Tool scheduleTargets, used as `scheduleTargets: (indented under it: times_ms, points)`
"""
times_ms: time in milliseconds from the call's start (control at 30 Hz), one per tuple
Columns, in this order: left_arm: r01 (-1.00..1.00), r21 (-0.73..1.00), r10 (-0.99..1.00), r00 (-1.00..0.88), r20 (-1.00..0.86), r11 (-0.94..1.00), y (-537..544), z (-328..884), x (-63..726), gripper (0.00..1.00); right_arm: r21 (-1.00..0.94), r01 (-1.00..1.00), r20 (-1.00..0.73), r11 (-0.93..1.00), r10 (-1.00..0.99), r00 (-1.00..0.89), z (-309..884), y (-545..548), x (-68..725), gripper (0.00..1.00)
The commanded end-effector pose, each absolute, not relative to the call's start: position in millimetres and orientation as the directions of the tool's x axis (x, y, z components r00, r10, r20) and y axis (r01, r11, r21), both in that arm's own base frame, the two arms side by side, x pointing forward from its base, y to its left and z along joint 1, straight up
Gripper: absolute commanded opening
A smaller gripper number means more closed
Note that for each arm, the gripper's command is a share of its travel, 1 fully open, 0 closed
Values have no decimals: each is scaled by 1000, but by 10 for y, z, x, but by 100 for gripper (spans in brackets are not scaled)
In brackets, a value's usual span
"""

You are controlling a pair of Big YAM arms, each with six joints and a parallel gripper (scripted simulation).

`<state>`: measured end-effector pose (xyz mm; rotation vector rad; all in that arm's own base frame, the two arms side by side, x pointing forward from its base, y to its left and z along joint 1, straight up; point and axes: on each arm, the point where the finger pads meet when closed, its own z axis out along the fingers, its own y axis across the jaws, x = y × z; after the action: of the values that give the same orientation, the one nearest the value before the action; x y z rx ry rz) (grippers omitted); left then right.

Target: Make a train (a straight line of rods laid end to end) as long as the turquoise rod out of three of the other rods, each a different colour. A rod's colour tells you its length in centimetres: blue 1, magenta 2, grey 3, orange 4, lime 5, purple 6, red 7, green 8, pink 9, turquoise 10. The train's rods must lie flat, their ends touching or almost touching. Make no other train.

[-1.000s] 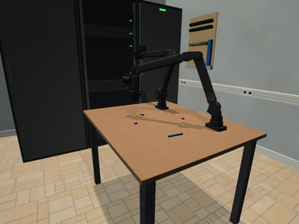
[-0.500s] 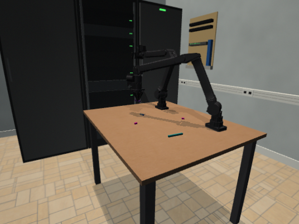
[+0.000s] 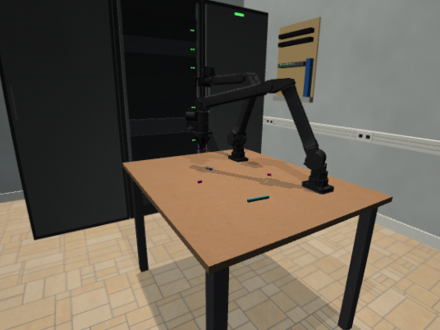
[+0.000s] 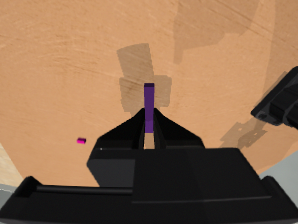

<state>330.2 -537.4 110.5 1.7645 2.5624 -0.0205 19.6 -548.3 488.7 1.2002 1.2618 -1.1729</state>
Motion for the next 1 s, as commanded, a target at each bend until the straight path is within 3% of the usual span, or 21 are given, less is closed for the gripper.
scheduleTargets:
  times_ms: [0, 967]
  points:
    - [932, -1, 932, -362, 2, 362, -5379, 789, 3297, 4, 0, 1000, -1000, 20, 0, 0, 5005, -5448, 104, 100]
    - [933, -1, 933, -360, 6, 360, -5373, 90, 3276, 4, 0, 1000, -1000, 20, 0, 0, 5005, -5448, 104, 100]
